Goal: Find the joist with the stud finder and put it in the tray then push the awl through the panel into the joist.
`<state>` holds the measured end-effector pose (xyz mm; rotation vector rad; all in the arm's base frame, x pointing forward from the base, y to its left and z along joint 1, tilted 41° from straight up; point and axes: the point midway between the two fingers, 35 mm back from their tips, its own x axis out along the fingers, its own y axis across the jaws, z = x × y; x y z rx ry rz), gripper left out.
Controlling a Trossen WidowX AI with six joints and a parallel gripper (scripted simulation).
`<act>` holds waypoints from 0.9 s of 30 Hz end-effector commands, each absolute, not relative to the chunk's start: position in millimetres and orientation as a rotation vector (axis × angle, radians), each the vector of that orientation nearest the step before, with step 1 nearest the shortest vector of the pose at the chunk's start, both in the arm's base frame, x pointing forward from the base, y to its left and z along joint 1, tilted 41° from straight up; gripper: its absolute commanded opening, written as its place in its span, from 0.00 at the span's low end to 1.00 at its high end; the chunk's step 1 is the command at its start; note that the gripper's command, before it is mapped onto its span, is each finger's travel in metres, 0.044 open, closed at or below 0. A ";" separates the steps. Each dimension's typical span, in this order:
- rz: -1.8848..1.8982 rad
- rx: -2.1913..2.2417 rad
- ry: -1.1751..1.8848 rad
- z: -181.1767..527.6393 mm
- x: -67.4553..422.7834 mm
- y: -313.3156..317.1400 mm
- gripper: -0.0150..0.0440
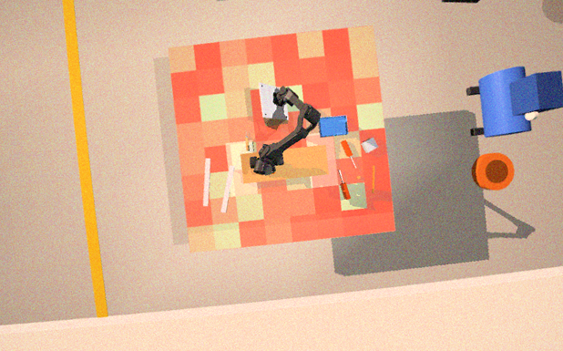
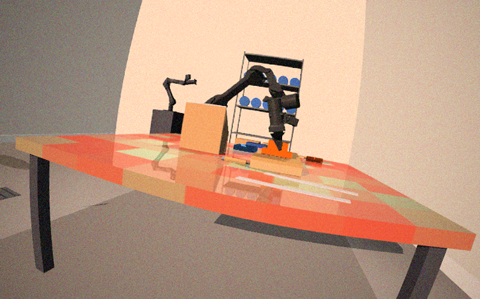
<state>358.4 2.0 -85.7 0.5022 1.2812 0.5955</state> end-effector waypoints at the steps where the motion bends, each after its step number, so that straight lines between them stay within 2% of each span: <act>1: 0.595 0.500 1.282 -90.9 359.7 -3.2 0.25; 27: 0.594 0.498 1.282 -116.2 364.9 -33.5 0.25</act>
